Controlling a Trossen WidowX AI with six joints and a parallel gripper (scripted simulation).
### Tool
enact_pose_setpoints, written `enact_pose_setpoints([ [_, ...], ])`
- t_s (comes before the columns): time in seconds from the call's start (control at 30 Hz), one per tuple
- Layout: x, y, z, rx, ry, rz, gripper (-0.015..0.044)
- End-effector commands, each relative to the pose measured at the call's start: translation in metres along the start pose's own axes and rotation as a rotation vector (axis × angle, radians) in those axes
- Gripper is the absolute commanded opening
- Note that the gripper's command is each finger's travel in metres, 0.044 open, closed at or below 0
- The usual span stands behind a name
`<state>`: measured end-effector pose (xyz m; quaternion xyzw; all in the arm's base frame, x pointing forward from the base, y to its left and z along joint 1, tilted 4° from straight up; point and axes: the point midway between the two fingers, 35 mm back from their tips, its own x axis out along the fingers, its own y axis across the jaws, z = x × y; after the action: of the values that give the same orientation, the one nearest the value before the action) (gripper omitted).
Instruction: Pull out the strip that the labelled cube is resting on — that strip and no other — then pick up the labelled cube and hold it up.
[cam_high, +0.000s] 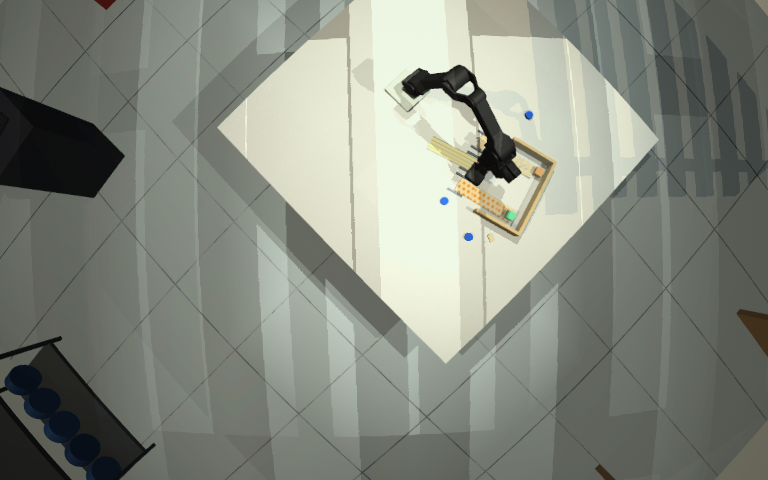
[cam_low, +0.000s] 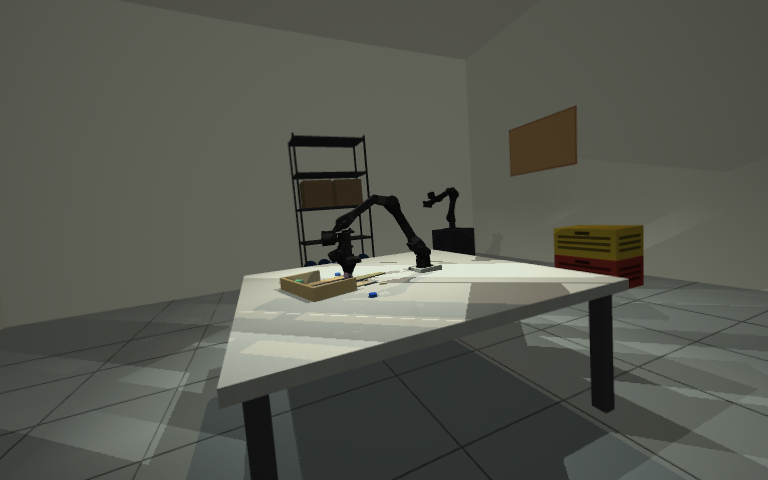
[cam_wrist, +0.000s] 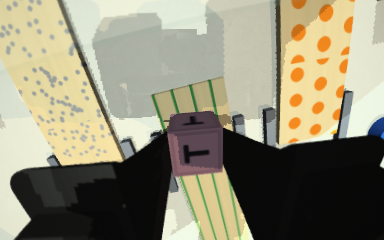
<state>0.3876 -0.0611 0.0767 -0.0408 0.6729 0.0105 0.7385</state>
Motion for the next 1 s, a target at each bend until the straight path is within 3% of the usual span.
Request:
enact_pose_setpoints([
  [0.0, -0.014, 0.003, -0.013, 0.004, -0.005, -0.004, 0.0],
  [0.97, -0.037, 0.021, -0.089, 0.005, 0.004, -0.003, 0.0],
])
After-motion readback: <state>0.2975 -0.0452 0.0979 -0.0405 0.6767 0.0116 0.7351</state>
